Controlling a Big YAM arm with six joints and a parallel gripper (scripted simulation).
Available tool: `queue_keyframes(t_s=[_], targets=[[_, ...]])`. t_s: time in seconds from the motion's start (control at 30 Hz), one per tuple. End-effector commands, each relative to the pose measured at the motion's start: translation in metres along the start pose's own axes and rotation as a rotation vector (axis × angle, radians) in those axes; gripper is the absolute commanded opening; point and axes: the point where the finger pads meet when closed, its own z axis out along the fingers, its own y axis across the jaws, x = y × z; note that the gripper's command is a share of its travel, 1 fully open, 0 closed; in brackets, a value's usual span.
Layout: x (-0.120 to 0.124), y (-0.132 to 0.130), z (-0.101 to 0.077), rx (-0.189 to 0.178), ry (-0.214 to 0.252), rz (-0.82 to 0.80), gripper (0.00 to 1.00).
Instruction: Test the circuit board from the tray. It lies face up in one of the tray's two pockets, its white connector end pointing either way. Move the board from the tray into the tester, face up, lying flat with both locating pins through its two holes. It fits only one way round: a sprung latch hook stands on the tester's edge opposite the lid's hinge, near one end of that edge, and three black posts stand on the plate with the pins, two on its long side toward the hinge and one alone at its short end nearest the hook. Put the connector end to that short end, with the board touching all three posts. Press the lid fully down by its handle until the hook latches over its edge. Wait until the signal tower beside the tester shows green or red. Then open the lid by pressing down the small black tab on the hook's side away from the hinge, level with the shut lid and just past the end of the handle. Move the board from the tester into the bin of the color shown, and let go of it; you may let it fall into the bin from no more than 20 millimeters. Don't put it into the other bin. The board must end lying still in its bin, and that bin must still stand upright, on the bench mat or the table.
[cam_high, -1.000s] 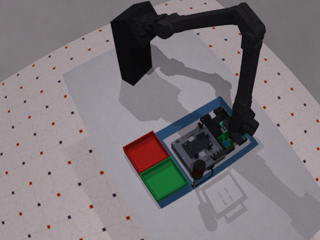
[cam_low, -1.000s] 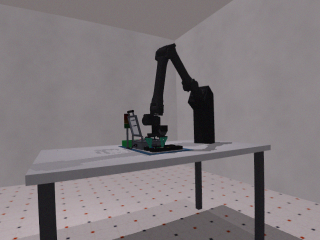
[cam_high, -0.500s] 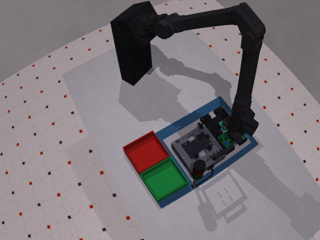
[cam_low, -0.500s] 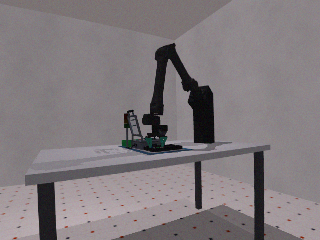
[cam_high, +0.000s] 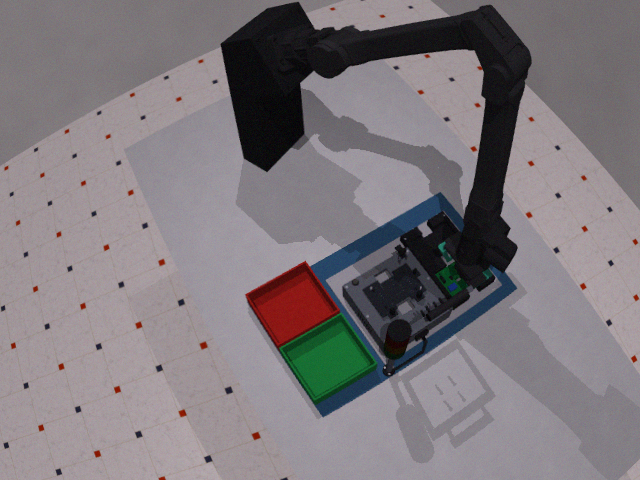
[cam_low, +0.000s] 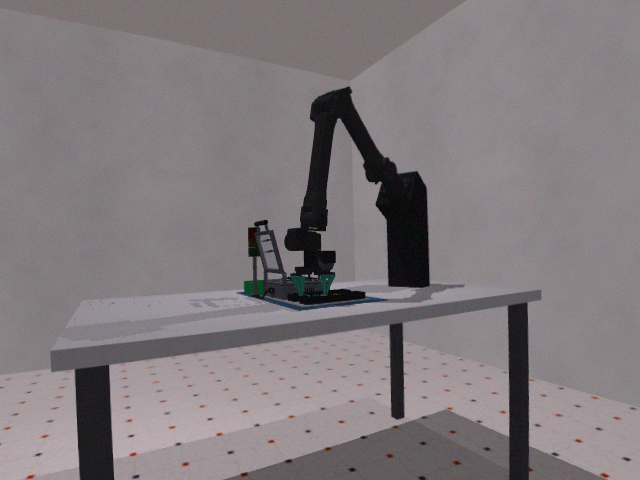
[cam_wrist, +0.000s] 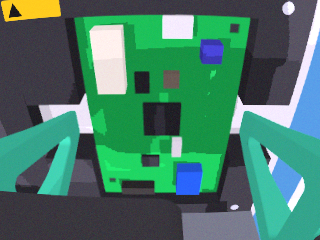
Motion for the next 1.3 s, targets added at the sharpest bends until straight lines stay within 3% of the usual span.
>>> queue_keyframes(t_s=[0.0,1.27], targets=[[-0.0114,0.0003,-0.0022,0.009,-0.019,-0.002,0.92],[-0.0129,-0.0040,-0.0033,0.008,-0.019,-0.002,0.92]])
